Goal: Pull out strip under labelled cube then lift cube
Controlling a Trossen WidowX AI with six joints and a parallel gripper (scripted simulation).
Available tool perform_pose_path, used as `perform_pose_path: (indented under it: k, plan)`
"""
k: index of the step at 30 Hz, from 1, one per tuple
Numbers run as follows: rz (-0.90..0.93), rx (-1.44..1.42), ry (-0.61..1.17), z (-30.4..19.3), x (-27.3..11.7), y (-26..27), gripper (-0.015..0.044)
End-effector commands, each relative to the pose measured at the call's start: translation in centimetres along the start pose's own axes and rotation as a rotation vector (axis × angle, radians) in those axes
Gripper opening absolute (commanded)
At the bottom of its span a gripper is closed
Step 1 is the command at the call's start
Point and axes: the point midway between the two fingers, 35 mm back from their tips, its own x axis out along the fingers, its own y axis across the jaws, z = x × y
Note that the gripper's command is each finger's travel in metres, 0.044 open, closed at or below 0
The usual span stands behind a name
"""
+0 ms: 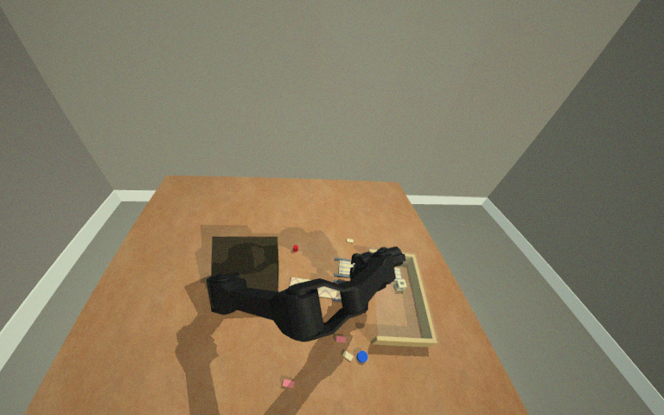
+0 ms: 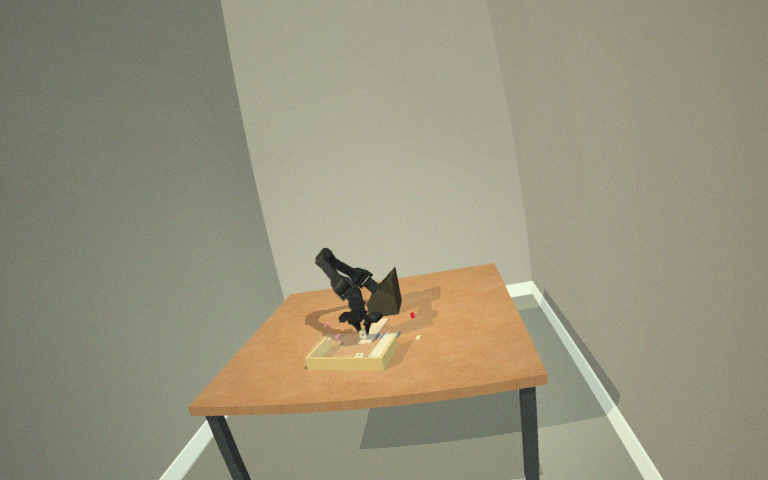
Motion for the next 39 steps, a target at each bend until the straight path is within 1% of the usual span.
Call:
perform_pose_path:
  k: [1,7,12,24,28,34,39]
  plan:
    - [0.004,-0.006,-0.004,-1.7,-1.5,-0.2,0.0]
    - [0.0,-0.011,-0.004,-4.0,-2.9,-0.9,0.0]
    - [0.0,-0.011,-0.003,-4.3,-2.9,-1.0,0.0]
    - [0.0,-0.013,-0.002,-8.3,-2.9,-2.1,0.0]
    - [0.0,-0.013,-0.001,-8.5,-3.3,-2.2,0.0]
    - [0.001,-0.013,-0.001,-8.5,-6.4,-2.2,0.0]
    - [0.001,-0.013,-0.001,-8.5,-6.5,-2.2,0.0]
